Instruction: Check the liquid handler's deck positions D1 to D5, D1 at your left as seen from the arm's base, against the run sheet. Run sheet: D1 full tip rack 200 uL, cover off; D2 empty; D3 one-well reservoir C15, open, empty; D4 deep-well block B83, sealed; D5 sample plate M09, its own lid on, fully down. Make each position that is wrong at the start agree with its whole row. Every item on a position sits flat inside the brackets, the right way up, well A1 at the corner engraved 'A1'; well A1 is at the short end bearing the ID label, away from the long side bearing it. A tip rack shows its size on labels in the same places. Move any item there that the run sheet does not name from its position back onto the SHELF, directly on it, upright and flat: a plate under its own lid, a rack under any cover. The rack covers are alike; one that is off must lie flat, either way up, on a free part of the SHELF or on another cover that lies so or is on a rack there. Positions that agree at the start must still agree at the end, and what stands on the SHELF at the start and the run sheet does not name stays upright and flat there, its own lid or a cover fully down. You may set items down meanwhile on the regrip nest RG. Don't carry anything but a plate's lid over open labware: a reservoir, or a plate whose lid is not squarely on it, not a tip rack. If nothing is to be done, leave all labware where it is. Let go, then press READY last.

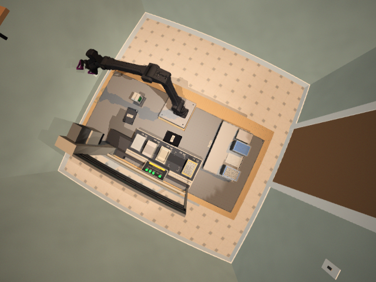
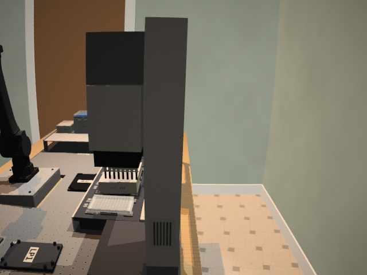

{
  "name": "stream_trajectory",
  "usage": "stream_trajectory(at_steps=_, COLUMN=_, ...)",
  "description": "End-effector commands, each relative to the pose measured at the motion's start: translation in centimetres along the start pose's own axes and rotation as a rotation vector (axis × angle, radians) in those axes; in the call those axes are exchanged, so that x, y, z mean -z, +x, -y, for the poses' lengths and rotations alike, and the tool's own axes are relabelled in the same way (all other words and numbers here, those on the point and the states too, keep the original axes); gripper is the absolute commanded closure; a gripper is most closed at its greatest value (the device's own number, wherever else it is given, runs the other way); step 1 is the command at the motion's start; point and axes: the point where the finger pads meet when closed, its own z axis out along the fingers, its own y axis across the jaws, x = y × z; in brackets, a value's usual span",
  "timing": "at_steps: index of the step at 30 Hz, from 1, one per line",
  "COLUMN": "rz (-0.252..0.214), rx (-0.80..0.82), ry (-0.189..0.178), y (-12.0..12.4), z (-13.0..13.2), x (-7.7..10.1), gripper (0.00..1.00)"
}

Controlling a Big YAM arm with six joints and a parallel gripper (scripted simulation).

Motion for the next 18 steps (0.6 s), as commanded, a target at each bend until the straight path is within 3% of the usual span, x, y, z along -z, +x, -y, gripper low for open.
stream_trajectory(at_steps=1, rz=-0.004, rx=0.121, ry=-0.012, y=-0.2, z=-1.9, x=2.8, gripper=0.0)
stream_trajectory(at_steps=7, rz=-0.078, rx=0.213, ry=0.007, y=2.0, z=-1.2, x=4.6, gripper=0.0)
stream_trajectory(at_steps=10, rz=-0.095, rx=0.221, ry=0.02, y=2.4, z=-0.2, x=4.4, gripper=0.0)
stream_trajectory(at_steps=18, rz=-0.189, rx=0.351, ry=0.036, y=5.4, z=0.0, x=7.4, gripper=0.0)
